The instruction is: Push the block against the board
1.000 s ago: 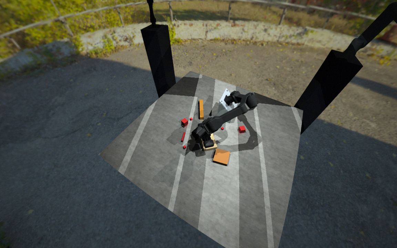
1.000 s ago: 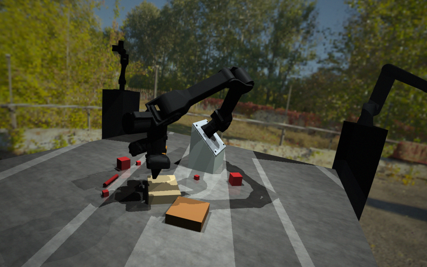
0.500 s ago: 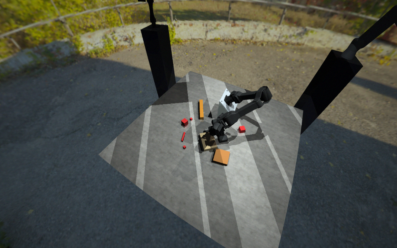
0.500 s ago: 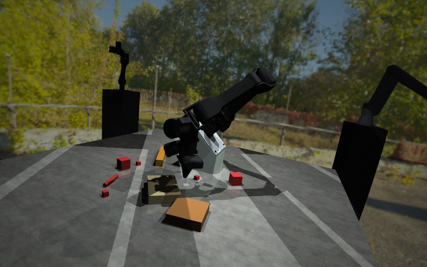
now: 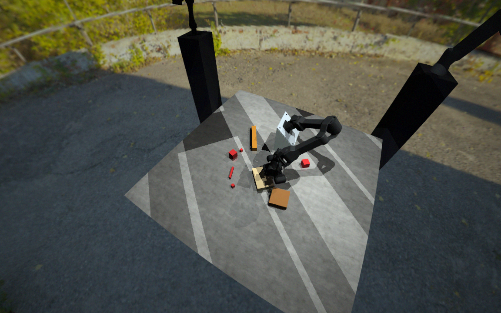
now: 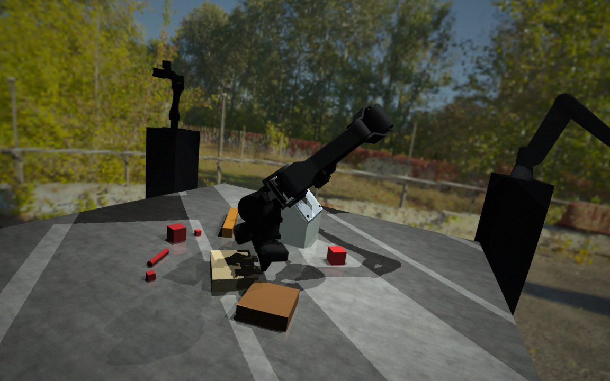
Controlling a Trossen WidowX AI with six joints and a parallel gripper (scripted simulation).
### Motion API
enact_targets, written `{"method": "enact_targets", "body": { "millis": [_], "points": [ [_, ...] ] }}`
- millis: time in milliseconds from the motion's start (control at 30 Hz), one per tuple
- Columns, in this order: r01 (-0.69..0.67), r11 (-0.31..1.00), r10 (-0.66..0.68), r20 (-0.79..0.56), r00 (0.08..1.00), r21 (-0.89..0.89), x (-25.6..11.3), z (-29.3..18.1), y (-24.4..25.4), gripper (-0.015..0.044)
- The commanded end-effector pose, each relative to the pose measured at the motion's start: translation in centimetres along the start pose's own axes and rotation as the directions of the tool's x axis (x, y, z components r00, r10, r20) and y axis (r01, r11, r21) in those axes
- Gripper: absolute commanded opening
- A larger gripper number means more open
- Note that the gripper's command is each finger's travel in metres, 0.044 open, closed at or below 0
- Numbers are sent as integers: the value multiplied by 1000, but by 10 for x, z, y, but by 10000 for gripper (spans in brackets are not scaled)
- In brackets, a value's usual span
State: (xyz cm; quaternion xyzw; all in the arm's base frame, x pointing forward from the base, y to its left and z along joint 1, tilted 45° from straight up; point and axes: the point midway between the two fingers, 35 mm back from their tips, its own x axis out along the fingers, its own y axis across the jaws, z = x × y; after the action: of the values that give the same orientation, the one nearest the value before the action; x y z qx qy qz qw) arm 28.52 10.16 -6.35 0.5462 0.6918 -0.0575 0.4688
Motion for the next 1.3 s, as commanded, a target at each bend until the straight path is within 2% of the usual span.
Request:
{"method": "enact_targets", "body": {
  "millis": [0,1267],
  "points": [
    [-5,1000,5,2,1000,0,0,7,2,0],
    [-5,1000,5,4,1000,-2,0,57,2,0]
  ]
}}
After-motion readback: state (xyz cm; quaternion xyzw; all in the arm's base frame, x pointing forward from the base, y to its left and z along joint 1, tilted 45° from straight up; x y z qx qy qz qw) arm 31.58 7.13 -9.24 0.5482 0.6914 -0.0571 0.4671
